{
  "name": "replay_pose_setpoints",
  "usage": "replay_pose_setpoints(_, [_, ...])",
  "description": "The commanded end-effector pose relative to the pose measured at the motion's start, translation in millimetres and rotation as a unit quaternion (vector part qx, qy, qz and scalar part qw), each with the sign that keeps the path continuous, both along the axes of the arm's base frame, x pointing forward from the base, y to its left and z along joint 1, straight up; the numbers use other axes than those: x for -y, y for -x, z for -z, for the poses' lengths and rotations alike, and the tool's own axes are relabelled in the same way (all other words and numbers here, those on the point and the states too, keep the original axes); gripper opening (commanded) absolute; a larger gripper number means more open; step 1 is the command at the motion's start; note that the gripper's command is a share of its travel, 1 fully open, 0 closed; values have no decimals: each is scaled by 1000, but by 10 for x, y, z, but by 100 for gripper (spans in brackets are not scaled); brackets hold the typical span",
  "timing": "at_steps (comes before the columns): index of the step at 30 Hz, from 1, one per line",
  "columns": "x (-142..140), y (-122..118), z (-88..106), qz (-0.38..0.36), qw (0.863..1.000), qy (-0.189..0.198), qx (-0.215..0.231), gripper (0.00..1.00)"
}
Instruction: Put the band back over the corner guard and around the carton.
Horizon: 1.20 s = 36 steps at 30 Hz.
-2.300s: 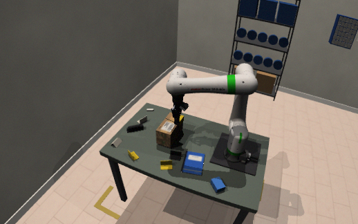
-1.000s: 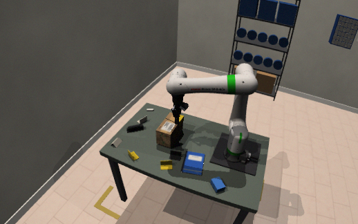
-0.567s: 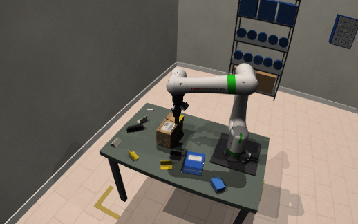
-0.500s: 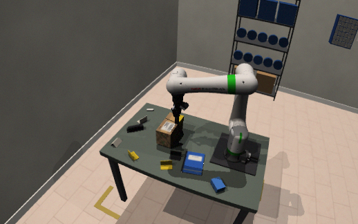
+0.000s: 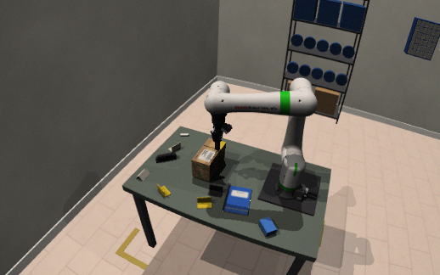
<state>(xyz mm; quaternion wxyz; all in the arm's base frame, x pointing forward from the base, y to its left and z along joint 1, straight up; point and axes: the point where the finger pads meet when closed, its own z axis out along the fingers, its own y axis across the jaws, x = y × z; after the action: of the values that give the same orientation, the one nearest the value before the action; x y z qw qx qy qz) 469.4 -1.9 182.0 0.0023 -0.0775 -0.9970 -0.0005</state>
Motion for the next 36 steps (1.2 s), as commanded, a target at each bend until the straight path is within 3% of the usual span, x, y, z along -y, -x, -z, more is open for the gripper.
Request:
replay_pose_setpoints(1, [1,-4,-10,0,1000,0,1,10])
replay_pose_setpoints(36, [6,153,-11,0,1000,0,1,10])
